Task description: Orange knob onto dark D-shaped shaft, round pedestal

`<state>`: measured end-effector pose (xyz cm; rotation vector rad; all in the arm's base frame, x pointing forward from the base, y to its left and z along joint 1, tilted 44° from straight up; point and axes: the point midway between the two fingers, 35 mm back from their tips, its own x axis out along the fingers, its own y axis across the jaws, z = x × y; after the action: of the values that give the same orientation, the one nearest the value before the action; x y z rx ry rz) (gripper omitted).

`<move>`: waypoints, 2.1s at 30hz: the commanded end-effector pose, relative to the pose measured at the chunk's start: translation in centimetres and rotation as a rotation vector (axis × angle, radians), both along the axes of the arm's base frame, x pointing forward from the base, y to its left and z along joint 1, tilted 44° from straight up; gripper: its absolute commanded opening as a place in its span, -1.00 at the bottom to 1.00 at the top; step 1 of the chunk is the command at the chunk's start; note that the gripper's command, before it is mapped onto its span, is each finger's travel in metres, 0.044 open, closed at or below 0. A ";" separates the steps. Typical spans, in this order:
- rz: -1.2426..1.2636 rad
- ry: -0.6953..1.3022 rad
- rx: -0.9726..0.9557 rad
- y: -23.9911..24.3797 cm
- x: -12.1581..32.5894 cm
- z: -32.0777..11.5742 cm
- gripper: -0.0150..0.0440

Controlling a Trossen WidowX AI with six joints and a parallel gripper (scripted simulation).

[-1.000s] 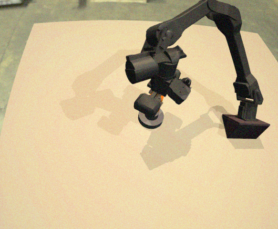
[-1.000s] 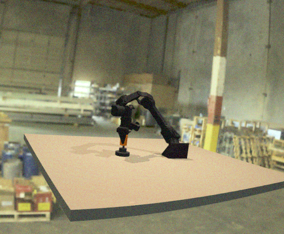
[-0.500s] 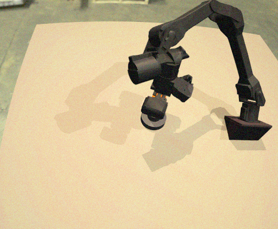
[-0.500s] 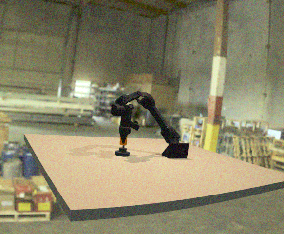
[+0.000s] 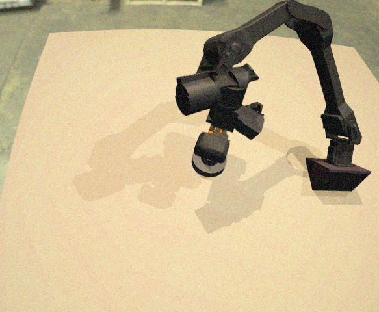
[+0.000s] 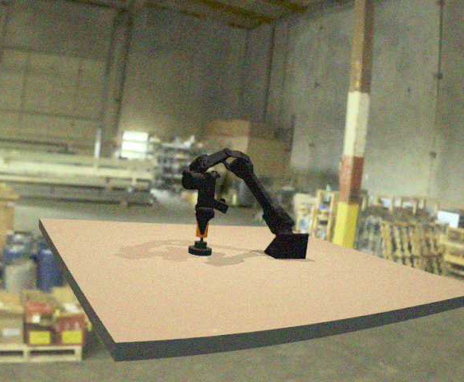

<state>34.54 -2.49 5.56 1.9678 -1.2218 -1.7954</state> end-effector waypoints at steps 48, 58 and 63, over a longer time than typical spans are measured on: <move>0.155 0.146 0.017 -0.1 0.0 -0.1 -0.49; 0.155 0.146 0.017 -0.2 0.1 -0.1 -0.49; 0.155 0.146 0.017 0.1 0.2 0.1 -0.49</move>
<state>34.57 -2.55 5.49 1.8458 -0.9844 -1.8429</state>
